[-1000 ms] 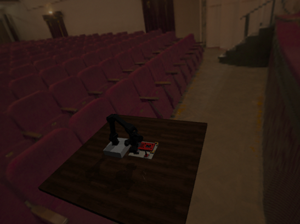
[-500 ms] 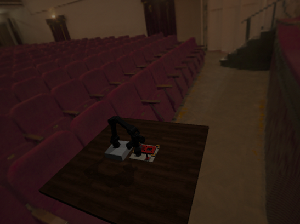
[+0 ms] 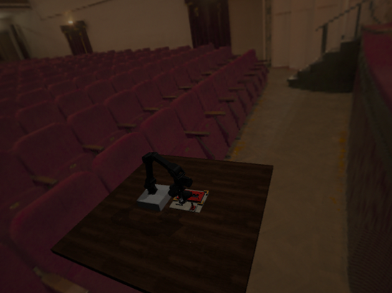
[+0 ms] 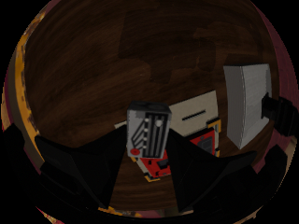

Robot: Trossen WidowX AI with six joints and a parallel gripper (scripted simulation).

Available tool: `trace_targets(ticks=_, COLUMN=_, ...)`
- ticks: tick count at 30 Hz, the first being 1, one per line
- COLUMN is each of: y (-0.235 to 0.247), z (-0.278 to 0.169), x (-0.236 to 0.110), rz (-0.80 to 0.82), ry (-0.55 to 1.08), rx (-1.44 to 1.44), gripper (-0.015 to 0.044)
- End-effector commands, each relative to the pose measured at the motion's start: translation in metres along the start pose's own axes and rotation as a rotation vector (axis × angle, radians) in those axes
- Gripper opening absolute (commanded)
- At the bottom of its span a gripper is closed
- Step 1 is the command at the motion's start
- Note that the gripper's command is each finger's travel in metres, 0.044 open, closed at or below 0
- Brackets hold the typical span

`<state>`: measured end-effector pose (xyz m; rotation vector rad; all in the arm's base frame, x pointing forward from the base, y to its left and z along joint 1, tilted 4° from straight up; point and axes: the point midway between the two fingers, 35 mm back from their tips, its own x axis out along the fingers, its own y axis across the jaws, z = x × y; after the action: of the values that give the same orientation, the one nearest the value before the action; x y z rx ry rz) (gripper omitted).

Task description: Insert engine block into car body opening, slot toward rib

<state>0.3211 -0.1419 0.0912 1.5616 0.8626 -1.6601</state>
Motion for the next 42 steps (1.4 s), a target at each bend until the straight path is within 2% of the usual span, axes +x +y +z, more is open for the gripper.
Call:
trace_targets(ticks=1, y=0.000, z=-0.005, x=0.002, rz=0.000, ry=0.006, rx=-0.113, gripper=0.0000)
trace_targets(ticks=42, y=-0.012, z=-0.054, x=0.021, rz=0.005, ry=0.011, rx=-1.537, gripper=0.0000)
